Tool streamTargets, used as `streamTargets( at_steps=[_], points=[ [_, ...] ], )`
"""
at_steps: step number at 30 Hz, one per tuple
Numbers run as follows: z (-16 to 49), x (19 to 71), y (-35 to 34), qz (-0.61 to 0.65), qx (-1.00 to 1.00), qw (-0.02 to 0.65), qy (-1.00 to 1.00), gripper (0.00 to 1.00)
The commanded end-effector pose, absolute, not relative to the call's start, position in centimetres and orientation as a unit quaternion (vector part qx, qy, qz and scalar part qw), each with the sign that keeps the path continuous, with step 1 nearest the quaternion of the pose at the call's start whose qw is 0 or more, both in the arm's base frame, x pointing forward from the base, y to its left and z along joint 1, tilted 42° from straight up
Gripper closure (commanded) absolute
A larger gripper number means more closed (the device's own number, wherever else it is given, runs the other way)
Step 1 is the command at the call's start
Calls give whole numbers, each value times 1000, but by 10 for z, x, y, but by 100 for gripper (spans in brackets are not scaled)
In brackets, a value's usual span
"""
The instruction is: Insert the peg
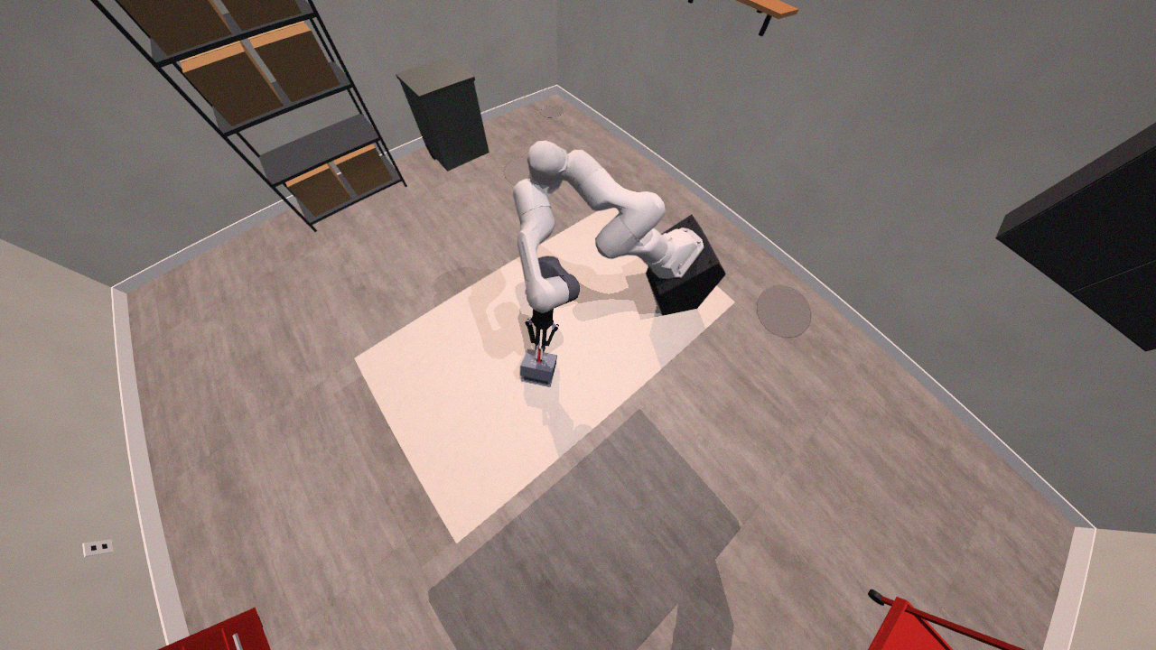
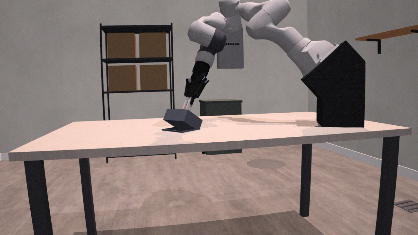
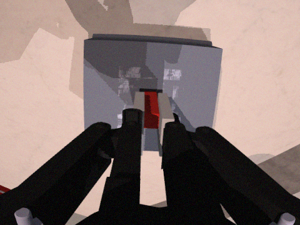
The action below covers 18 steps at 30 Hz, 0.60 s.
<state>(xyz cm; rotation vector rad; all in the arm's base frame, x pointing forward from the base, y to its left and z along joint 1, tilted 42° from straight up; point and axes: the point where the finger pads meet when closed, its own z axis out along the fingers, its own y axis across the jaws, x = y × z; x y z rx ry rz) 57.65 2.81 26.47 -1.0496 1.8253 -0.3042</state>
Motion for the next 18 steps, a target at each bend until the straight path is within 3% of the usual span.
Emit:
streamTargets(
  at_steps=[1, 18],
  points=[
    [265, 576, 28, -125, -431, 486, 750, 100],
    [265, 576, 28, -125, -431, 486, 750, 73]
  ],
)
